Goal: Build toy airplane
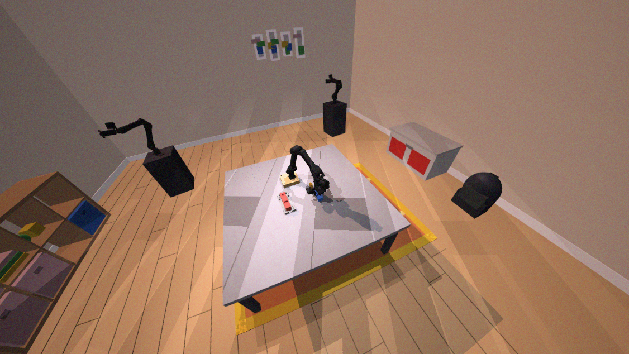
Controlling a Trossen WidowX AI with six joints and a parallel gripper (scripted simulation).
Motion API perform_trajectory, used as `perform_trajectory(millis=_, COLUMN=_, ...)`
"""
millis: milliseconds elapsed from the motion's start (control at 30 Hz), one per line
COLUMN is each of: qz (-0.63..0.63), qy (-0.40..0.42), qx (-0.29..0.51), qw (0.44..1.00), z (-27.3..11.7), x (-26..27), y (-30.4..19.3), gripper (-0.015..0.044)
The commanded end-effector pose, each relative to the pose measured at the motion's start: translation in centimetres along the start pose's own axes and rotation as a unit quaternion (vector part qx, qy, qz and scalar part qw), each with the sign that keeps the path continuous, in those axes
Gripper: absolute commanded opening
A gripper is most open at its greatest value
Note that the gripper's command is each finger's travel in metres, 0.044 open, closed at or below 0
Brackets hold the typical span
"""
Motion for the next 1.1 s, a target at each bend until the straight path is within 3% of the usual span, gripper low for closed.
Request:
perform_trajectory(millis=0, qz=0.002, qy=0.0, qx=0.0, qw=1.0, z=0.0, x=0.0, y=0.0, gripper=0.0098)
perform_trajectory(millis=133, qz=0.003, qy=0.001, qx=0.004, qw=1.0, z=-0.8, x=0.0, y=0.1, gripper=0.0)
perform_trajectory(millis=1067, qz=0.002, qy=0.001, qx=0.002, qw=1.0, z=-9.3, x=0.1, y=0.5, gripper=0.0)
Point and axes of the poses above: the point midway between the two fingers, 35 mm back from their tips, its own z axis out along the fingers, its own x axis across the jaws, y = z × x, the point moved 5 cm from there along -z, back along the fingers, and after that the axes turned 12 degrees about -z, right-handed, at the moved point
